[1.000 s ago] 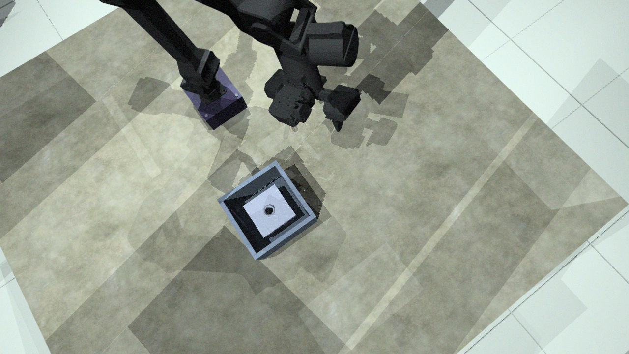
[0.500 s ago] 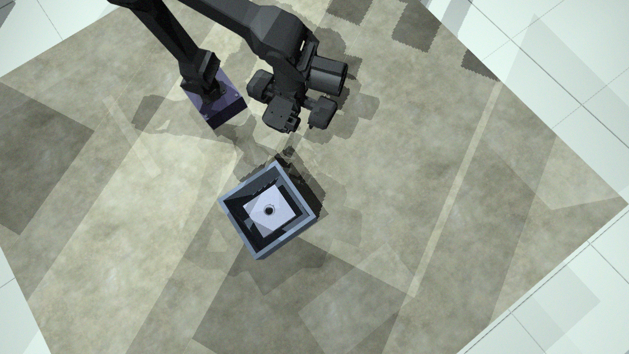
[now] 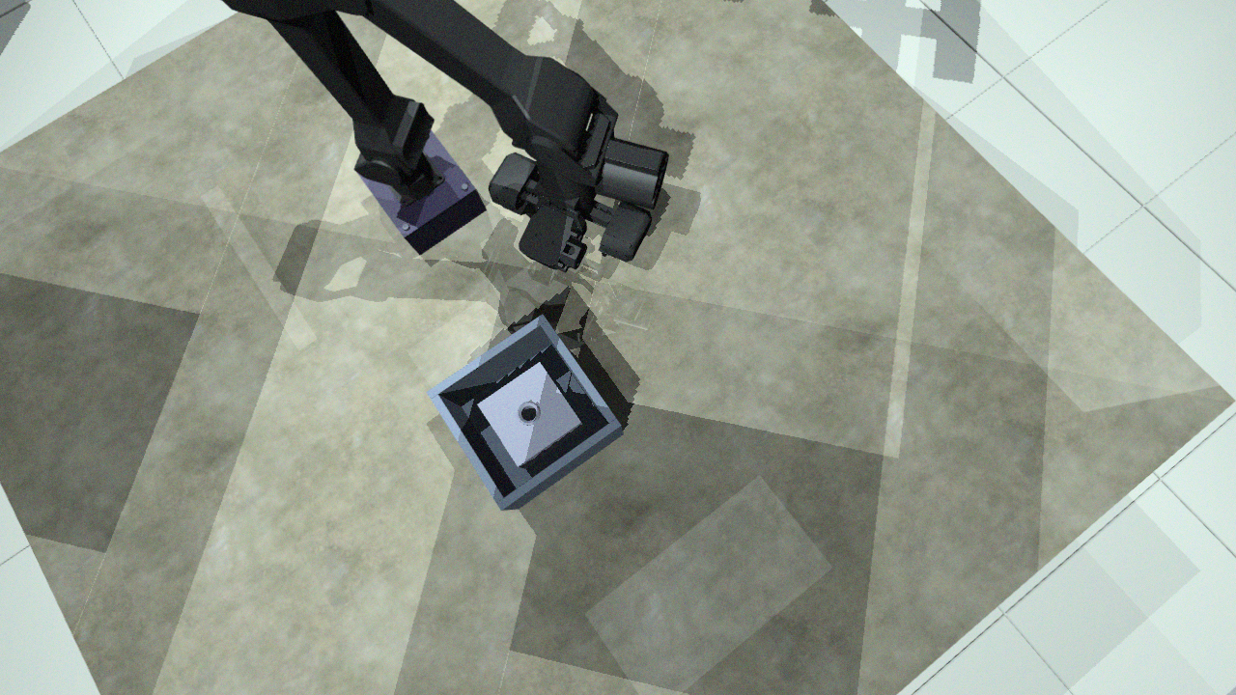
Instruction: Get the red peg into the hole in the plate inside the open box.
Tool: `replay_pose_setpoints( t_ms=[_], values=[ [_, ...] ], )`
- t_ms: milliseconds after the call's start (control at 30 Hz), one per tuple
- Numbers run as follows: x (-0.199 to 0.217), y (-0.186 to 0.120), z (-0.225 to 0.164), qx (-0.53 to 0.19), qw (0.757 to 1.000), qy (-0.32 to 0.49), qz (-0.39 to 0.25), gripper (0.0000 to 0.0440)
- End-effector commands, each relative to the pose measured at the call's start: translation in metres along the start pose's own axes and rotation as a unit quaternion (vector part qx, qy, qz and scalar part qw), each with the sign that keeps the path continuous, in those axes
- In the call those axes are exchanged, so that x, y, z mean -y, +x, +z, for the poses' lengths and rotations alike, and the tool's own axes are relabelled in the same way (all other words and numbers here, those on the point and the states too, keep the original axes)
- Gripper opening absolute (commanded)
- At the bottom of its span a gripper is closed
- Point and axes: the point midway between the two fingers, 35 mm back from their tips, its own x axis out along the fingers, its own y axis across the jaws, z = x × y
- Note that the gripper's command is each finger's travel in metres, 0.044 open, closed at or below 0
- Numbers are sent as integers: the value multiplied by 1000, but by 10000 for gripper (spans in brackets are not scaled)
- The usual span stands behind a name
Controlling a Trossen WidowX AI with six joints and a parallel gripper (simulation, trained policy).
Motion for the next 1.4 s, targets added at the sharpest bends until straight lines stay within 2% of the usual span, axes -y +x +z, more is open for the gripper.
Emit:
replay_pose_setpoints(
  t_ms=[0, 133, 567, 600, 1367],
  values=[
    [5, 12, -5, -5, 1000, 1, -7, 427],
    [12, 22, -8, -13, 1000, 6, -16, 352],
    [19, 22, -12, -63, 997, -6, -37, 14],
    [19, 22, -12, -66, 997, -6, -38, 0],
    [-8, -59, 41, 22, 994, -102, 40, 0]
  ],
)
